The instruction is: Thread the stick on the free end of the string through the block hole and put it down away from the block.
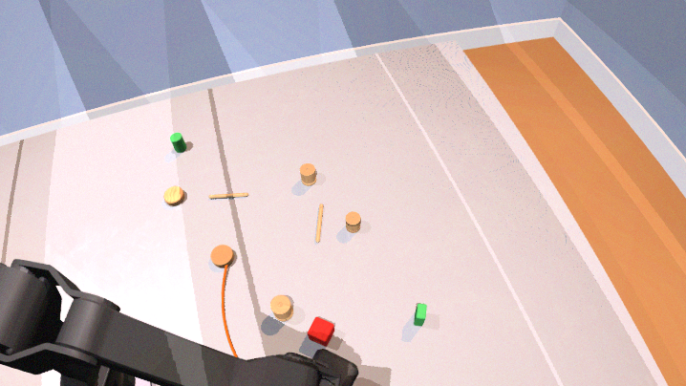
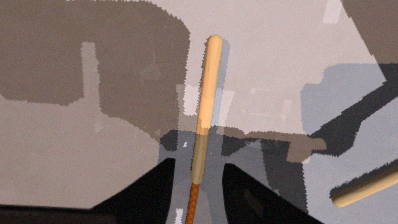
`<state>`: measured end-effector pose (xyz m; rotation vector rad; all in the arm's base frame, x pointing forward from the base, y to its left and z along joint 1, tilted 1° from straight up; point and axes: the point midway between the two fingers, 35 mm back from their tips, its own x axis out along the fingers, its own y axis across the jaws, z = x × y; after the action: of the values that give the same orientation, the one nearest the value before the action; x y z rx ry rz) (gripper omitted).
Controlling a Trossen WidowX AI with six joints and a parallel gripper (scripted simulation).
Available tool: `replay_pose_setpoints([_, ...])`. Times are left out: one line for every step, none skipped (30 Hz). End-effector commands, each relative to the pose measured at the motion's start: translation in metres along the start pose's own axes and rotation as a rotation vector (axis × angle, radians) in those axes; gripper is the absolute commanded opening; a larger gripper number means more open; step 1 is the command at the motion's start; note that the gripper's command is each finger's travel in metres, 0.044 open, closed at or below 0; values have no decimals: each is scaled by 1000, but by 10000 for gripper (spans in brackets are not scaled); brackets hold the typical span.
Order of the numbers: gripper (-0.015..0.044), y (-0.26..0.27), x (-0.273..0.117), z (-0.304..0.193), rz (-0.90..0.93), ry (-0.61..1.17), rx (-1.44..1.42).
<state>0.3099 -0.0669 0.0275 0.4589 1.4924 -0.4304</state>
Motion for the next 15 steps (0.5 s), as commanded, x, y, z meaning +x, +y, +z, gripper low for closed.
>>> replay_pose_setpoints([120, 0, 10, -3, 1, 12, 6])
replay_pose_setpoints([120, 0, 11, -4, 1, 12, 6])
replay_pose_setpoints([120, 0, 11, -4, 1, 12, 6])
replay_pose_setpoints([120, 0, 11, -4, 1, 12, 6])
replay_pose_setpoints([120, 0, 11, -4, 1, 12, 6])
replay_pose_setpoints([120, 0, 11, -4, 1, 12, 6])
replay_pose_setpoints([120, 0, 11, -4, 1, 12, 6])
replay_pose_setpoints([120, 0, 11, -4, 1, 12, 6])
replay_pose_setpoints([120, 0, 11, -4, 1, 12, 6])
replay_pose_setpoints([120, 0, 11, -4, 1, 12, 6])
replay_pose_setpoints([120, 0, 11, -4, 1, 12, 6])
replay_pose_setpoints([120, 0, 11, -4, 1, 12, 6])
replay_pose_setpoints([120, 0, 11, -4, 1, 12, 6])
replay_pose_setpoints([120, 0, 11, -4, 1, 12, 6])
replay_pose_setpoints([94, -1, 10, -3, -3, 8, 0])
